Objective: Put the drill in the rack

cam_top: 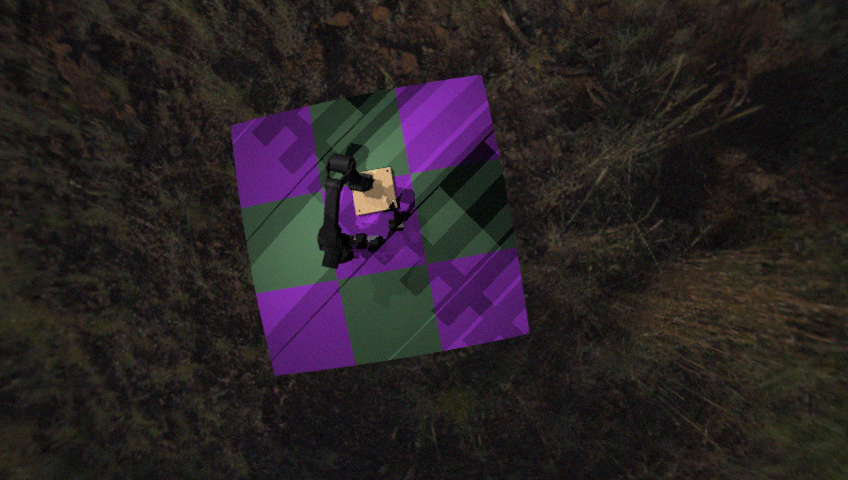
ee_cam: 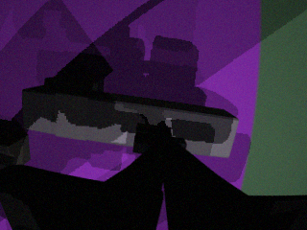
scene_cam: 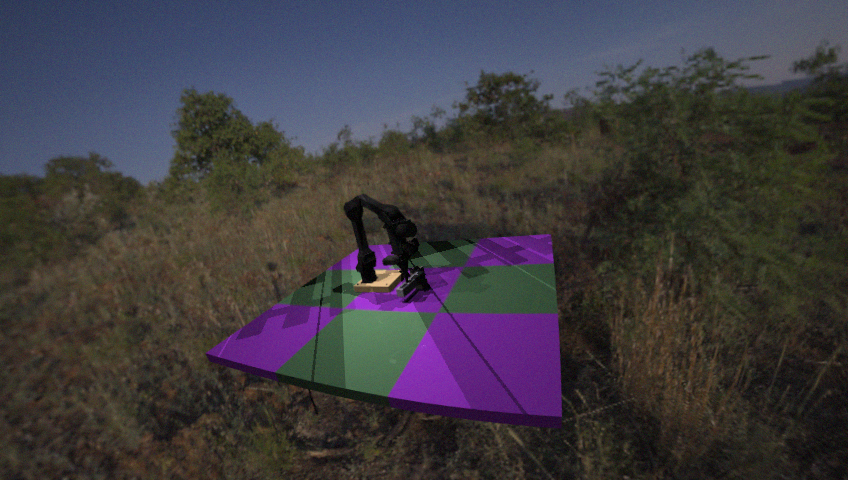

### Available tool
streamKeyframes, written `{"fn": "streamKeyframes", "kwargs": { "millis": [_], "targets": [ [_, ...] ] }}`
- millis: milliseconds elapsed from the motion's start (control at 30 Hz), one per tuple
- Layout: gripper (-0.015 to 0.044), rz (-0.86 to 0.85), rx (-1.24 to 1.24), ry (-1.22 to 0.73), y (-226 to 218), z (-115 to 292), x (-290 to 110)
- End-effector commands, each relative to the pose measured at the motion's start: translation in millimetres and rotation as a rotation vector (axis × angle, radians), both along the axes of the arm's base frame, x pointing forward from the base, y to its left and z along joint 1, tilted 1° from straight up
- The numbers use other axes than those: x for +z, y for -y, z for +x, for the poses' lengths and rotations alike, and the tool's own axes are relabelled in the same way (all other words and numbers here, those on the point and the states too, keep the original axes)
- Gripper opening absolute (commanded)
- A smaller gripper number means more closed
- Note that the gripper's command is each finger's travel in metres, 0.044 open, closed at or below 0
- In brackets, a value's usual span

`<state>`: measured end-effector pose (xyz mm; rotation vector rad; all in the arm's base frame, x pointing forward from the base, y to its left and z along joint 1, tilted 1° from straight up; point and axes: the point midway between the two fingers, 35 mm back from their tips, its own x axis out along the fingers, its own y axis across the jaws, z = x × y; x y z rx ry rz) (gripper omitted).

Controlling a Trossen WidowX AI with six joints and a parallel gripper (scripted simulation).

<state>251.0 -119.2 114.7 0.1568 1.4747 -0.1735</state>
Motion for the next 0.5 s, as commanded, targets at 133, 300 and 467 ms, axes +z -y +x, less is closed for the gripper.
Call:
{"fn": "streamKeyframes", "kwargs": {
  "millis": [133, 300, 467],
  "targets": [
    [0.0131, 0.026, -0.001, -0.070, 1, -2, 5],
    [0.0262, 0.026, -0.001, -0.070, 1, -1, 54],
    [0.0394, 0.022, 0.087, -0.061, -7, 6, 46]
  ]
}}
